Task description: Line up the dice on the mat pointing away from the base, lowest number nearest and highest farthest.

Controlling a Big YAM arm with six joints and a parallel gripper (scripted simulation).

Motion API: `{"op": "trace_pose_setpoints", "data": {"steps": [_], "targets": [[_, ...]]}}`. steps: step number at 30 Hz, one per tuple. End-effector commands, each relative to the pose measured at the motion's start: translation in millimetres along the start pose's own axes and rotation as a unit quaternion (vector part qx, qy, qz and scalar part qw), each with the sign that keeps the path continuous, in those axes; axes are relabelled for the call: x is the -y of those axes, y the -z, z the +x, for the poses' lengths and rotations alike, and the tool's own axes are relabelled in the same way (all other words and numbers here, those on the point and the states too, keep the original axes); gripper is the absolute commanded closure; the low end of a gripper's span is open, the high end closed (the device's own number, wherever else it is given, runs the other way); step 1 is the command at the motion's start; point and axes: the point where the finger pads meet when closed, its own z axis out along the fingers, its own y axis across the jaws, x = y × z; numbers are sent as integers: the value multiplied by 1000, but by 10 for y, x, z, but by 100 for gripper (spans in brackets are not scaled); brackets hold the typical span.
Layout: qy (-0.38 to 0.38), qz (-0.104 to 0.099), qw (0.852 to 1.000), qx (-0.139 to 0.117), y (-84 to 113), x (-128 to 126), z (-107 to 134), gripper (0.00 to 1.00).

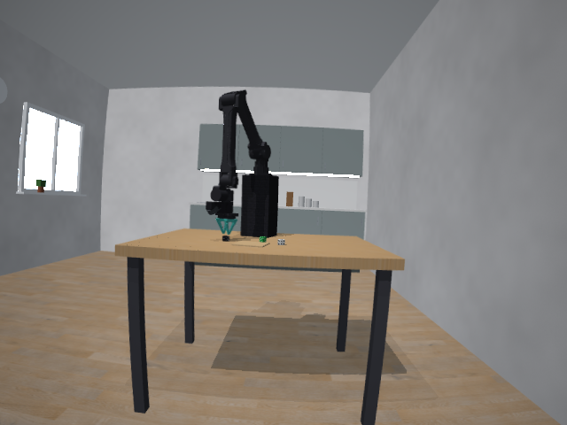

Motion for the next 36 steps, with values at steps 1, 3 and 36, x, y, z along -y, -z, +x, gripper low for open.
{"op": "trace_pose_setpoints", "data": {"steps": [1, 3, 36], "targets": [[4, -4, 1000, 9, 30, -71, -31, 61], [4, -4, 1000, 9, 30, -71, -31, 61], [4, -3, 1000, 6, -220, -66, -16, 61]]}}
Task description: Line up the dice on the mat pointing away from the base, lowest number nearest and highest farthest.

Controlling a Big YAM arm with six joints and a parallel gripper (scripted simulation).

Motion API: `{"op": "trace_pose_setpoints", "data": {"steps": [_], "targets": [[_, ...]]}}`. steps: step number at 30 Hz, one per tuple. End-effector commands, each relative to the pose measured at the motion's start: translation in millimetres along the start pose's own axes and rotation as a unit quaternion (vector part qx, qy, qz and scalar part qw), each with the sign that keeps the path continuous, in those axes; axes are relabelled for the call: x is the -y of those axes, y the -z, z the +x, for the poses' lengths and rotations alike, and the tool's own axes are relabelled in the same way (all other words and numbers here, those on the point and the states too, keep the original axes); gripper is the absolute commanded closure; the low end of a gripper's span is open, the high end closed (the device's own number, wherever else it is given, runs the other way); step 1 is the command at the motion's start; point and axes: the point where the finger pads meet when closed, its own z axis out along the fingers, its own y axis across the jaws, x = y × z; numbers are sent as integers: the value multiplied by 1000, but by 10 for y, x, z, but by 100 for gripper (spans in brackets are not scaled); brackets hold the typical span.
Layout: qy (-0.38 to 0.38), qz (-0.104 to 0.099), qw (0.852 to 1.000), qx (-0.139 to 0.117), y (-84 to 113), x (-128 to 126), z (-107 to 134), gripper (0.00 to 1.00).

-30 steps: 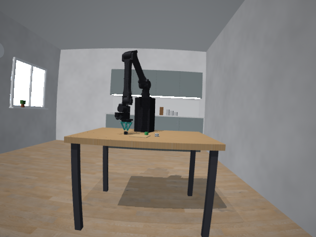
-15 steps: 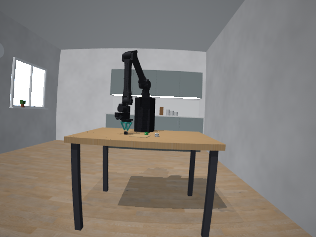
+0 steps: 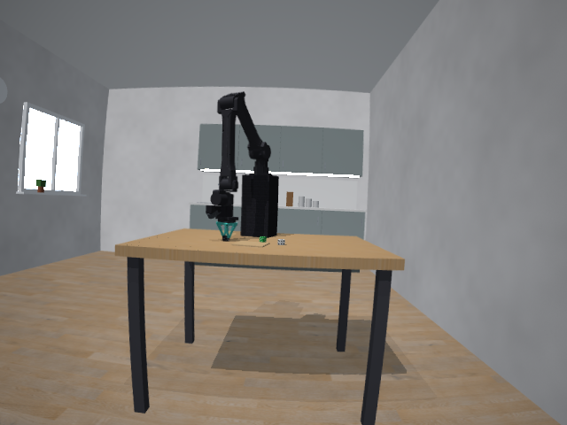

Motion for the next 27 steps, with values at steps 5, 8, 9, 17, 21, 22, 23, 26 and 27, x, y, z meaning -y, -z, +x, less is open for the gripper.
{"op": "trace_pose_setpoints", "data": {"steps": [5, 8, 9, 17, 21, 22, 23, 26, 27], "targets": [[4, -3, 1000, 8, -98, -72, -33, 61], [4, -3, 1000, 8, -137, -72, -33, 61], [4, -3, 1000, 8, -146, -72, -32, 61], [4, -5, 1000, 13, -97, -88, -75, 61], [4, -5, 1000, 13, -97, -88, -75, 61], [4, -5, 1000, 13, -97, -88, -75, 61], [4, -5, 1000, 13, -97, -88, -75, 61], [4, -5, 1000, 13, -97, -88, -75, 61], [4, -5, 1000, 13, -97, -88, -75, 61]]}}
